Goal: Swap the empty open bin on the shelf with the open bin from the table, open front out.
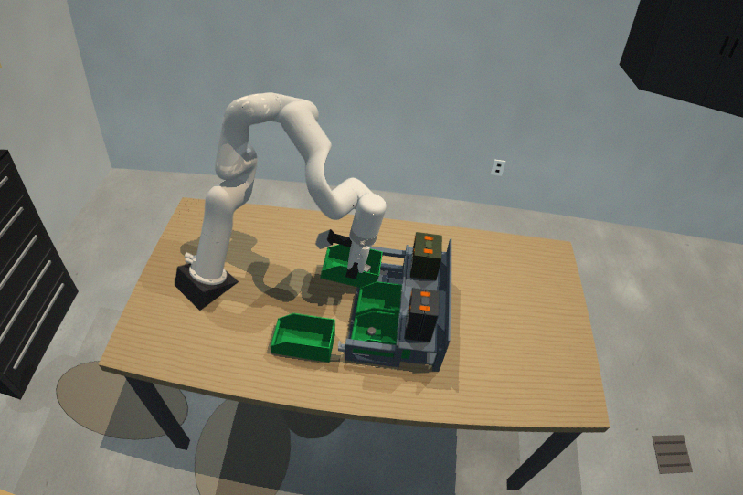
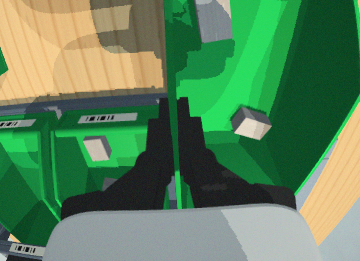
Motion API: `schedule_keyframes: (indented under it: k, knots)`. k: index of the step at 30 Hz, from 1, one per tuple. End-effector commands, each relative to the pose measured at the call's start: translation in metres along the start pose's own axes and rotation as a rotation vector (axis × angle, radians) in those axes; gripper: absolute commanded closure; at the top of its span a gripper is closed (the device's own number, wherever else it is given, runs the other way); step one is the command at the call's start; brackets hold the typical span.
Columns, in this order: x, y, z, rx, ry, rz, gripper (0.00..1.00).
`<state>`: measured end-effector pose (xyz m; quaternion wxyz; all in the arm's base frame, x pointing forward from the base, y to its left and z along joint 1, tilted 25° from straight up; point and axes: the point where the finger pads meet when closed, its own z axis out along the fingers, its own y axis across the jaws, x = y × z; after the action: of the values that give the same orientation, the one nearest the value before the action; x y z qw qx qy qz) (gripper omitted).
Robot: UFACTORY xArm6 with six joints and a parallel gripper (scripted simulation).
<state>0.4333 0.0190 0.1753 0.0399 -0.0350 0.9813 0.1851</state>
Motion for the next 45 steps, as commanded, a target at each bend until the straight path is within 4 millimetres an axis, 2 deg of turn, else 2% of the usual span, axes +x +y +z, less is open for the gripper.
schedule_keyframes:
  k: [1,20,45]
  knots:
    - [-0.005,0.000,-0.002,0.001,-0.004,-0.001,1.00]
    - [-0.019,0.000,-0.004,0.001,-0.004,-0.001,1.00]
    - [-0.026,0.000,-0.005,0.001,-0.004,-0.001,1.00]
